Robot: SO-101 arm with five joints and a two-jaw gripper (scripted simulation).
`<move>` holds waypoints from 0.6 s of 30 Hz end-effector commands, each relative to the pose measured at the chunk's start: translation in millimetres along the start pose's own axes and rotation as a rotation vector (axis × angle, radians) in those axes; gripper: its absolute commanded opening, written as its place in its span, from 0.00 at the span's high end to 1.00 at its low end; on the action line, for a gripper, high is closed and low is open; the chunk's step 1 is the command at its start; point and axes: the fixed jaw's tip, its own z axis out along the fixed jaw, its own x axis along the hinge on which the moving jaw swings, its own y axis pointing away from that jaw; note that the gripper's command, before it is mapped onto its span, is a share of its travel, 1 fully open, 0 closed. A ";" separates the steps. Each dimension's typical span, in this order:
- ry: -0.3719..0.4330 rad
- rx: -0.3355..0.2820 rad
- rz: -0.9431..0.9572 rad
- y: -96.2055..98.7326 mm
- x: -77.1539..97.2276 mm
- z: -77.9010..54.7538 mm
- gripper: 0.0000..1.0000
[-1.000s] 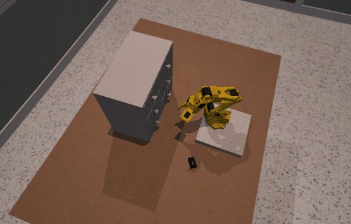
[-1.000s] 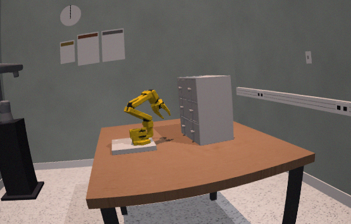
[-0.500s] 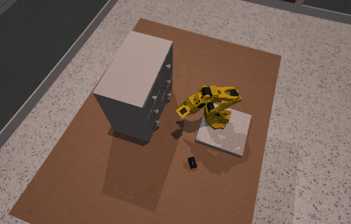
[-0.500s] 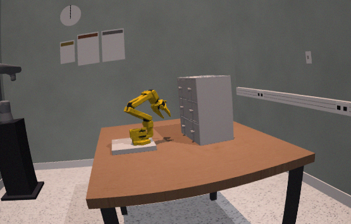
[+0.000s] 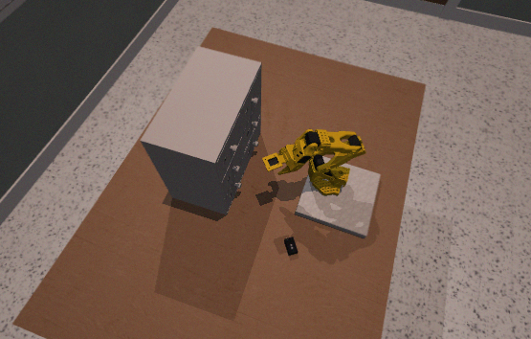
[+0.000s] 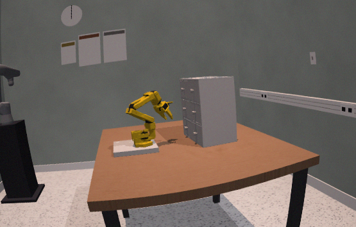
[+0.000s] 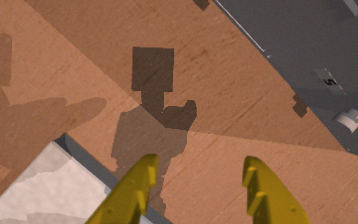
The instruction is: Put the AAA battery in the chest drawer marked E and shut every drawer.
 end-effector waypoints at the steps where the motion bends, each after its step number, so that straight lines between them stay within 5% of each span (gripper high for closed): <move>1: -0.011 0.007 0.085 -1.9 -2.0 -2.9 0.79; 18: -0.011 0.008 0.209 -2.6 -2.8 -2.9 0.79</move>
